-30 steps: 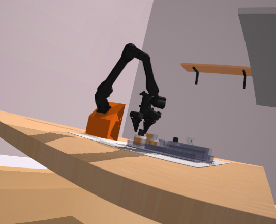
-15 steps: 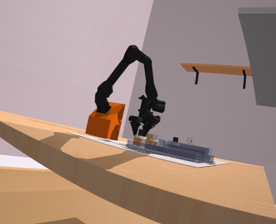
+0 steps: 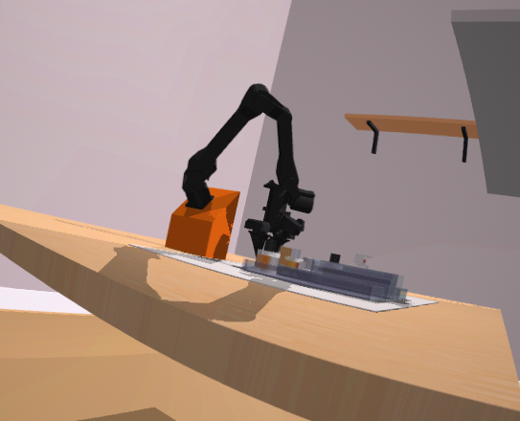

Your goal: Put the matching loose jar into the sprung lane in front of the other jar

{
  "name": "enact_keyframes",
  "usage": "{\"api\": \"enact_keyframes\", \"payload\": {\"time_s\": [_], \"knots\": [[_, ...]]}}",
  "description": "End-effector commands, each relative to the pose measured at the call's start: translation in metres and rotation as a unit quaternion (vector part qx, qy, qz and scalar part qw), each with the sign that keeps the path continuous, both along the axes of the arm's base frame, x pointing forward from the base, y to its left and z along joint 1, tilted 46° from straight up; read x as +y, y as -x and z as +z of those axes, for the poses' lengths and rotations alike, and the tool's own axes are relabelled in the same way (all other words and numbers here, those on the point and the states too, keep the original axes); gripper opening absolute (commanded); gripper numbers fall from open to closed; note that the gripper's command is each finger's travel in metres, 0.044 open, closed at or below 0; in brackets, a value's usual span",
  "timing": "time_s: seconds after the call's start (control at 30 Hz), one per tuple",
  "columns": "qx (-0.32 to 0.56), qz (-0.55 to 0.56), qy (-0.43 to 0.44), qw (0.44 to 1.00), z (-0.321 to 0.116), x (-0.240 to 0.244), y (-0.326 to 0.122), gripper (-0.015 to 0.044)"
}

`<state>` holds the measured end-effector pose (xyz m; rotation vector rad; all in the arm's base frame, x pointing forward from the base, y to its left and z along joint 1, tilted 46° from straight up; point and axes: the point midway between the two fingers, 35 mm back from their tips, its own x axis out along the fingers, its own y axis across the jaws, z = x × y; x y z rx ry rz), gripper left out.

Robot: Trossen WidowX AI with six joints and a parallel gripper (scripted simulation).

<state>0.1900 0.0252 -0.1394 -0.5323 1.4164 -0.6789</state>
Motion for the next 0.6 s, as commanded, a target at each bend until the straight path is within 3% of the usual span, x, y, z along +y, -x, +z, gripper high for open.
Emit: {"api": "enact_keyframes", "payload": {"time_s": [0.0, 0.1, 0.27, 0.43, 0.57], "knots": [[-0.001, 0.002, 0.002, 1.0, 0.0, -0.001, -0.001, 0.0256], [-0.001, 0.002, 0.002, 1.0, 0.0, -0.001, -0.001, 0.0177], [-0.001, 0.002, 0.002, 1.0, 0.0, -0.001, -0.001, 0.0144], [-0.001, 0.003, 0.0, 1.0, 0.009, 0.011, -0.004, 0.0013], [-0.001, 0.003, -0.002, 1.0, 0.025, 0.031, -0.009, 0.0]]}}
